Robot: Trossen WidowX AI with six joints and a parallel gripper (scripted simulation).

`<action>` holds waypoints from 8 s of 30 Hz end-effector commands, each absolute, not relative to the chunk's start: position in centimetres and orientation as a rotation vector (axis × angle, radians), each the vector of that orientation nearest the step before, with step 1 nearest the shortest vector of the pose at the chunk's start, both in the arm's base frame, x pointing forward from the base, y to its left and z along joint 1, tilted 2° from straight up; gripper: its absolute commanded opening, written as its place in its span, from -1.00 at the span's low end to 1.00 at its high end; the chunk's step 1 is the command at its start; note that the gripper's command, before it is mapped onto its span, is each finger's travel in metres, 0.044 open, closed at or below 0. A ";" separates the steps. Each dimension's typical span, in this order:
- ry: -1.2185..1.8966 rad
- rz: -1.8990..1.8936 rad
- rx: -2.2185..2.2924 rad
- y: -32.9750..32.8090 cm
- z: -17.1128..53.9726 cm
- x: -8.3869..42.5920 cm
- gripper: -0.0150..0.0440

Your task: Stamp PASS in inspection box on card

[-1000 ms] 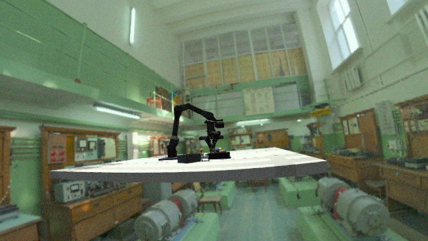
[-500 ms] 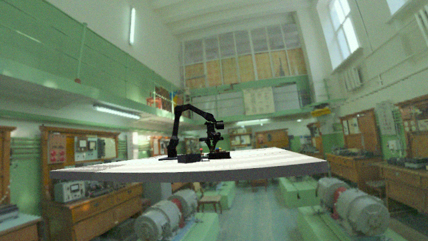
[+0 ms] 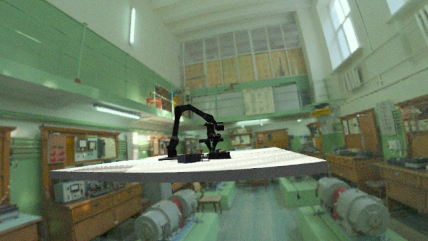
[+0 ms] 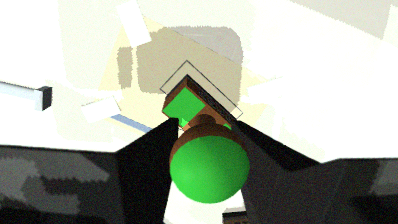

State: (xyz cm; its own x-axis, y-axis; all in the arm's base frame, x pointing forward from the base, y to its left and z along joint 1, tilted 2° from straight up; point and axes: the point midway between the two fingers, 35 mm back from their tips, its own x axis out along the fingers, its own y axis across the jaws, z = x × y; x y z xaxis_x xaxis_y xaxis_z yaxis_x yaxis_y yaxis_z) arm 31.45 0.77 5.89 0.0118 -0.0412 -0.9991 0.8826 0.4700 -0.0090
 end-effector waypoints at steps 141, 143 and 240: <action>1.366 -0.864 0.812 0.9 10.5 31.4 -0.49; 1.367 -0.864 0.812 0.9 10.8 31.4 -0.49; 1.370 -0.874 0.805 -6.8 12.4 22.3 0.41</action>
State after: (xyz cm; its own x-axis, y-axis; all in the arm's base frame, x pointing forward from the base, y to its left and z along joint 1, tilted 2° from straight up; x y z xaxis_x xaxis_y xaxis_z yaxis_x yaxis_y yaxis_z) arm 21.85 -6.79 8.57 -0.0237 -0.0432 -0.9988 0.8817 0.4701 -0.0413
